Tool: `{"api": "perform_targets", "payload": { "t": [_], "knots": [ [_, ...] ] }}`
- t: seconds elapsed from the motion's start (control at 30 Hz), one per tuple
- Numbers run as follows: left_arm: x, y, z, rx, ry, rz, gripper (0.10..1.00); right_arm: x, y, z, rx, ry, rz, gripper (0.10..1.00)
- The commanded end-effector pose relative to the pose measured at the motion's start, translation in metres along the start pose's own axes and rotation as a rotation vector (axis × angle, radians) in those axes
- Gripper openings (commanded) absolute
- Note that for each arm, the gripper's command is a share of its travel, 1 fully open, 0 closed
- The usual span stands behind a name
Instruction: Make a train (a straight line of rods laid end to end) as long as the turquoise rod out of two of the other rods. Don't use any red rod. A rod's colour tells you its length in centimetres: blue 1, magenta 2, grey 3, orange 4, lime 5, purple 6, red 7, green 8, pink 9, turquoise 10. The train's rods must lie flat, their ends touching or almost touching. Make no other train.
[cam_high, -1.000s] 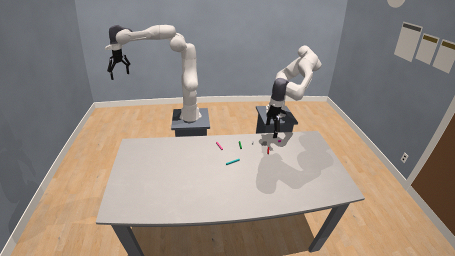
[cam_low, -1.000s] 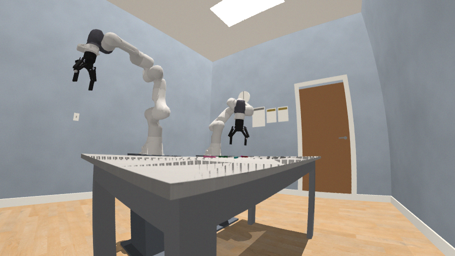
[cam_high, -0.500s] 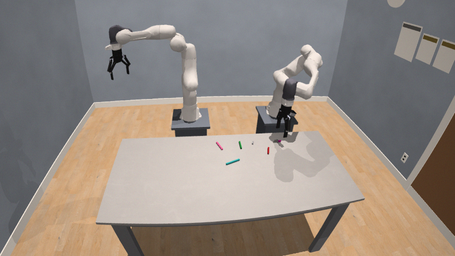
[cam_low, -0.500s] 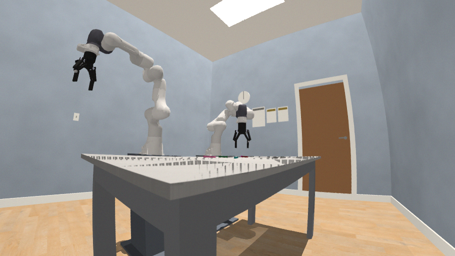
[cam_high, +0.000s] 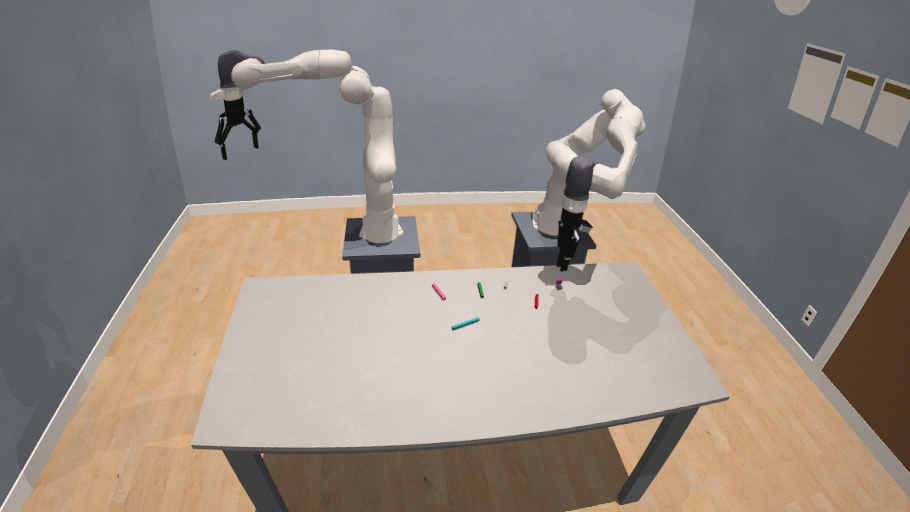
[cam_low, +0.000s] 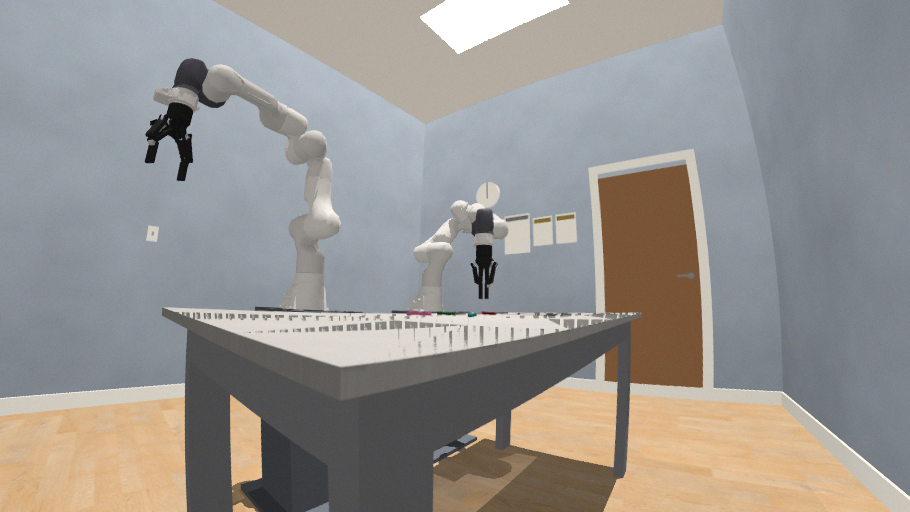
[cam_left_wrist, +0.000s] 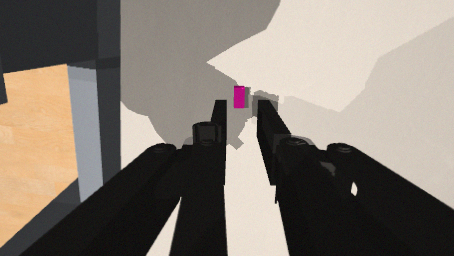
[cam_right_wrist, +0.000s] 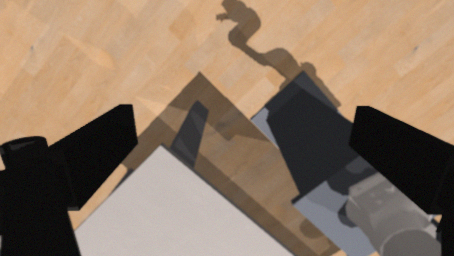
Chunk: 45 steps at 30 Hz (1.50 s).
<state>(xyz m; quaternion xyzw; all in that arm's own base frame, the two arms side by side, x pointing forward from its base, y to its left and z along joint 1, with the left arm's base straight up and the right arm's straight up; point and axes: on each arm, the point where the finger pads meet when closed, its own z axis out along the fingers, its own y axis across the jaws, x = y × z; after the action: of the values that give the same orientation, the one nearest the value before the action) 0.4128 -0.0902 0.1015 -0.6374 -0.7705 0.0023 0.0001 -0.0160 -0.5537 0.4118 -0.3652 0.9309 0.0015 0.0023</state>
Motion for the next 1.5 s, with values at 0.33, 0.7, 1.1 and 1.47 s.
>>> {"api": "perform_targets", "payload": {
  "t": [0.33,0.7,1.1,1.47],
  "knots": [
    [0.0,0.001,0.0,-0.005,0.0,0.001,0.231,0.002,0.001,-0.001,0.001,0.005,-0.005,1.0],
    [0.0,0.001,0.001,-0.005,0.001,0.001,0.231,0.002,0.001,-0.001,0.001,0.005,-0.005,1.0],
    [0.0,0.001,0.008,-0.004,0.003,0.001,0.231,0.002,0.001,-0.001,0.001,0.005,-0.005,1.0],
    [0.0,0.001,0.021,-0.004,0.003,0.001,0.231,0.002,0.001,-0.001,0.001,0.005,-0.005,1.0]
  ]
}}
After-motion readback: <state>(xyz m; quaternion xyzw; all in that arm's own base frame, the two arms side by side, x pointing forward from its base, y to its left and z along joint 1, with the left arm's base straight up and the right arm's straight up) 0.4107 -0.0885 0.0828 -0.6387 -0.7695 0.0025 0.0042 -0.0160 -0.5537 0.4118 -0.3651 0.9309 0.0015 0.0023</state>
